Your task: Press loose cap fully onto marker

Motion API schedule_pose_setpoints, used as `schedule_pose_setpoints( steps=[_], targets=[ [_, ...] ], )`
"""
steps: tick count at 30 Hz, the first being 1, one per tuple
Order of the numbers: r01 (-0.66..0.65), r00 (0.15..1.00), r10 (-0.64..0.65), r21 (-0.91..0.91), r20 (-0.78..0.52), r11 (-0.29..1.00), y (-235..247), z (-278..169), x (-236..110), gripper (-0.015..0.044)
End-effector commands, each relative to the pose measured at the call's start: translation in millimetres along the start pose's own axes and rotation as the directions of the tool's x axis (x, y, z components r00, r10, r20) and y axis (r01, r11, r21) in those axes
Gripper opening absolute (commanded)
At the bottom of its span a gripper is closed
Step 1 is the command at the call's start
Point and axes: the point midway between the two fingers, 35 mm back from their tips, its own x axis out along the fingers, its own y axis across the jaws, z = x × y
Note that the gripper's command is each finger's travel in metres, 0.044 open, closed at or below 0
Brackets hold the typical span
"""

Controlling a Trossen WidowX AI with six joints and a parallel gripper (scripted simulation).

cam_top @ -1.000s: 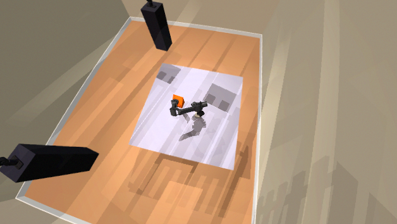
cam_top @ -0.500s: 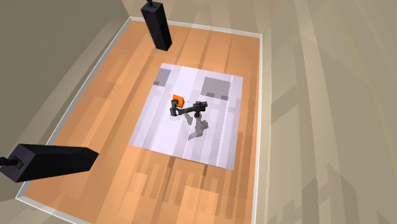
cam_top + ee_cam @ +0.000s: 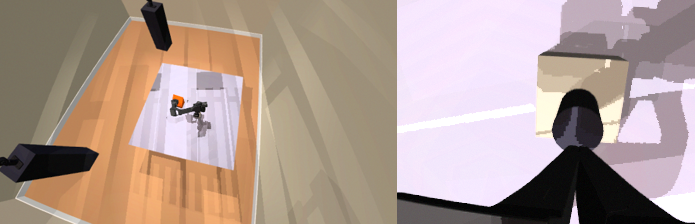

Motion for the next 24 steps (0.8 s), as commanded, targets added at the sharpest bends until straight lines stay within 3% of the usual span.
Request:
schedule_pose_setpoints(
  steps=[1, 24],
  targets=[
    [0.006, 1.000, -0.006, 0.001, 0.000, 1.000, -0.8, 0.0, 6.6, 0.0000],
    [0.007, 1.000, -0.007, 0.001, 0.001, 1.000, -1.1, 0.8, 37.0, 0.0000]
  ],
)
